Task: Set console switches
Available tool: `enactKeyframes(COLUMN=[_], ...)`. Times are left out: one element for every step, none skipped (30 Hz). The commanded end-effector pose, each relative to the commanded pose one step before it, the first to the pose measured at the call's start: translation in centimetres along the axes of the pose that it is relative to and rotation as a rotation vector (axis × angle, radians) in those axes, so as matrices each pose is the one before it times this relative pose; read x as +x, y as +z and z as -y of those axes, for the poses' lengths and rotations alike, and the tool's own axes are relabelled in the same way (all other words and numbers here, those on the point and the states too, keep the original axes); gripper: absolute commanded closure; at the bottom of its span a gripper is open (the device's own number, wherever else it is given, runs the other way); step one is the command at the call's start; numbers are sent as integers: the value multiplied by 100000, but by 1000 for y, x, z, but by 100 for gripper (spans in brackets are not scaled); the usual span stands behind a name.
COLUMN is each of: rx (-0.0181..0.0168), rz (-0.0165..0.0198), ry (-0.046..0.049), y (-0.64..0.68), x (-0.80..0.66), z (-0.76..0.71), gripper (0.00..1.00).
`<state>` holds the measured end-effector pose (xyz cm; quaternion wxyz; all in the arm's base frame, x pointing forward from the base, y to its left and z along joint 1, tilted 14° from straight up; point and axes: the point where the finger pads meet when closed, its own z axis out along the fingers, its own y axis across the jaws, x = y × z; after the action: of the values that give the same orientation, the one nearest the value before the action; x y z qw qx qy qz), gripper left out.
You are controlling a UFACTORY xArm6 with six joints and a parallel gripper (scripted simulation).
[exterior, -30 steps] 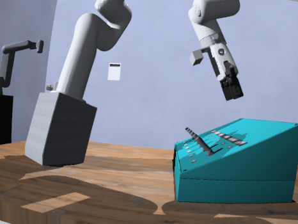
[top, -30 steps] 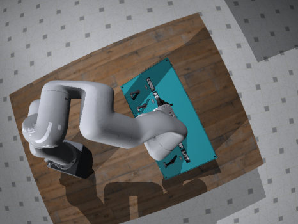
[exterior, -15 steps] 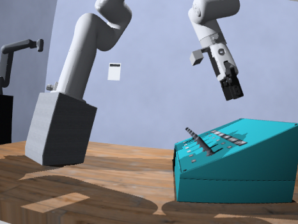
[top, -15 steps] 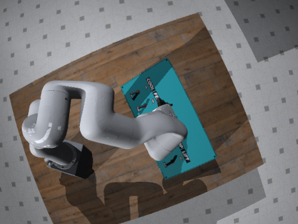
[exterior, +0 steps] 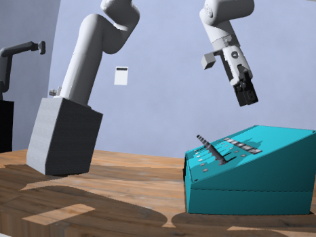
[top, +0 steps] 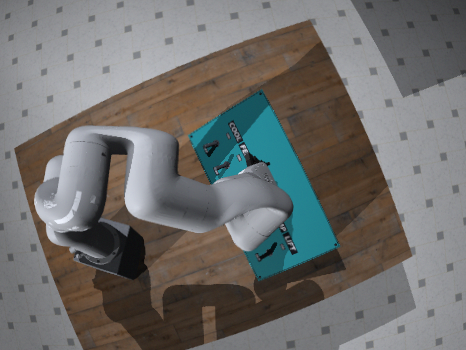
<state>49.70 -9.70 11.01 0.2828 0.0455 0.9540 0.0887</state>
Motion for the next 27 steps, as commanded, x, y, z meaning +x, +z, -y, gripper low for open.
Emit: enactKeyframes(rx=[82, 0, 0, 0, 0, 0, 0, 0, 0, 0, 0, 0, 0, 0, 0, 0, 0, 0, 0, 0, 0, 0, 0, 0, 0, 0, 0], rz=[331, 0, 0, 0, 0, 0, 0, 0, 0, 0, 0, 0, 0, 0, 0, 0, 0, 0, 0, 0, 0, 0, 0, 0, 1, 0, 1], ry=[-88, 0, 0, 0, 0, 0, 0, 0, 0, 0, 0, 0, 0, 0, 0, 0, 0, 0, 0, 0, 0, 0, 0, 0, 0, 0, 0], y=[-90, 0, 0, 0, 0, 0, 0, 0, 0, 0, 0, 0, 0, 0, 0, 0, 0, 0, 0, 0, 0, 0, 0, 0, 0, 0, 0], x=[-165, 0, 0, 0, 0, 0, 0, 0, 0, 0, 0, 0, 0, 0, 0, 0, 0, 0, 0, 0, 0, 0, 0, 0, 0, 0, 0], z=[27, 0, 0, 0, 0, 0, 0, 0, 0, 0, 0, 0, 0, 1, 9, 24, 0, 0, 44, 69, 96, 125, 157, 189, 219, 251, 279], gripper=[0, 0, 0, 0, 0, 0, 0, 0, 0, 0, 0, 0, 0, 0, 0, 0, 0, 0, 0, 0, 0, 0, 0, 0, 0, 0, 0])
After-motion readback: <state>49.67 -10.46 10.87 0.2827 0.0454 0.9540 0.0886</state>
